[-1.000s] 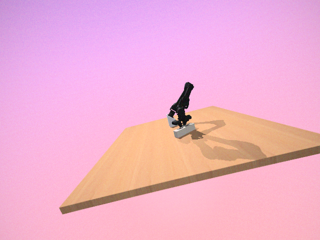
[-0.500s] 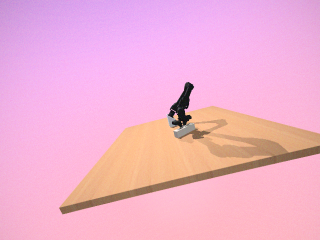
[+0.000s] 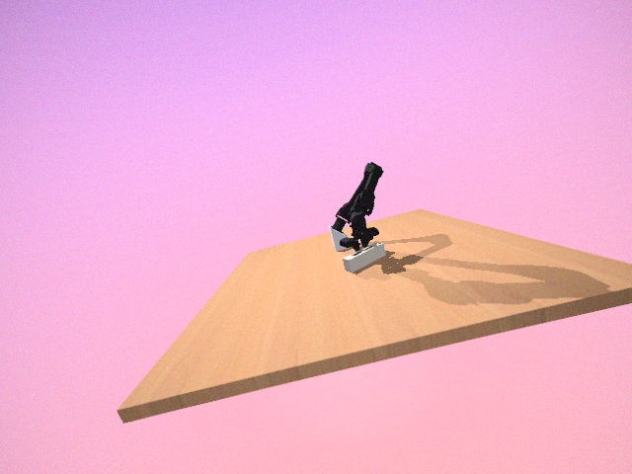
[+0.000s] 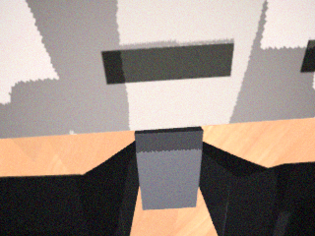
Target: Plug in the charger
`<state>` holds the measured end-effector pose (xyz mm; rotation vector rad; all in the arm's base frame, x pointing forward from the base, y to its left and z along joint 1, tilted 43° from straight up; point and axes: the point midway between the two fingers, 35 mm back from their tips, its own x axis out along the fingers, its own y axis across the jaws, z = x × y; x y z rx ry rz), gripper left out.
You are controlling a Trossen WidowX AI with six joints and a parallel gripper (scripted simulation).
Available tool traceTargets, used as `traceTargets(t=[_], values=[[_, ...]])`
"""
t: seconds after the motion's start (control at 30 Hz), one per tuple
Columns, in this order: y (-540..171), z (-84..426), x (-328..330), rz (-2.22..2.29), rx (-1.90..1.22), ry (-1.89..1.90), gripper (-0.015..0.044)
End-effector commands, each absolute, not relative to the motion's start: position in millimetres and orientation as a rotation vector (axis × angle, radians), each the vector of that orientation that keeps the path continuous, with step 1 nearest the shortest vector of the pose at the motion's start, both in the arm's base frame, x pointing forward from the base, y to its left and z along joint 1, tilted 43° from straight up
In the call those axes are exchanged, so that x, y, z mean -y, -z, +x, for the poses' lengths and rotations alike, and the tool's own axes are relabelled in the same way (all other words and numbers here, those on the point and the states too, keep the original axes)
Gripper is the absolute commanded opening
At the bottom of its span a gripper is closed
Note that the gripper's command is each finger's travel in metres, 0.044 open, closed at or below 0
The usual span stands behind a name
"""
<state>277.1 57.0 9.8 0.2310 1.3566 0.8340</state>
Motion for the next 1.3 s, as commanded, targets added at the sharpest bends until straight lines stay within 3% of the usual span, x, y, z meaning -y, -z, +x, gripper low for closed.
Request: traceTargets(t=[0.0, 1.27], values=[[-13.5, 287.5, -60.4, 0.221, -1.328, -0.843, 0.0000], [-18.5, 297.3, -62.7, 0.221, -1.327, -0.843, 0.0000]])
